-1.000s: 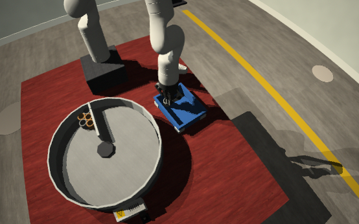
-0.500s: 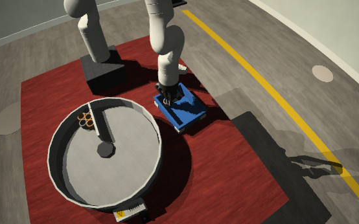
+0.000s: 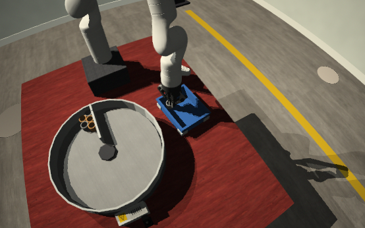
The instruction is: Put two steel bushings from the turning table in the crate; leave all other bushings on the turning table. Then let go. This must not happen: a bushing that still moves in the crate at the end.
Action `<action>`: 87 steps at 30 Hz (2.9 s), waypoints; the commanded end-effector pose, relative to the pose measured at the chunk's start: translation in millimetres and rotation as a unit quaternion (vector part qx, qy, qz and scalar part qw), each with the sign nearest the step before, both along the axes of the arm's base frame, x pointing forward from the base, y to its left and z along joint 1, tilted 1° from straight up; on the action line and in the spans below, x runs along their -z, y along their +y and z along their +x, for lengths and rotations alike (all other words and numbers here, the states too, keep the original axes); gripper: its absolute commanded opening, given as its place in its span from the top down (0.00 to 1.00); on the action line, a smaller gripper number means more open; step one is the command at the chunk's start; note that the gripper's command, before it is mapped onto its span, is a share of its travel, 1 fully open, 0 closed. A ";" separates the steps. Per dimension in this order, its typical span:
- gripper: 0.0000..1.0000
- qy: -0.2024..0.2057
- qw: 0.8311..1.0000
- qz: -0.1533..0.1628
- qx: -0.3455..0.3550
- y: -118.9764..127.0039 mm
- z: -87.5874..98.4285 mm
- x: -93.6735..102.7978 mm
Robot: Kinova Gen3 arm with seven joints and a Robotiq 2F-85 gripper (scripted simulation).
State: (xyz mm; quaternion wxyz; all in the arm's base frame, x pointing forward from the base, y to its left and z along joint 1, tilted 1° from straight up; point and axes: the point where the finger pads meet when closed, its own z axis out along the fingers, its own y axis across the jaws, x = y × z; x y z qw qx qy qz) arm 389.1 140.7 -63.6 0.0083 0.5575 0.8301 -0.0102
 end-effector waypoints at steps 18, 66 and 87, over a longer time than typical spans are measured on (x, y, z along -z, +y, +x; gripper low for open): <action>1.00 -0.001 1.000 0.001 0.001 -0.2 0.7 -0.4; 0.84 -0.001 1.000 0.000 0.002 -1.2 1.1 -0.6; 0.84 -0.001 1.000 0.000 0.002 -1.2 1.1 -0.6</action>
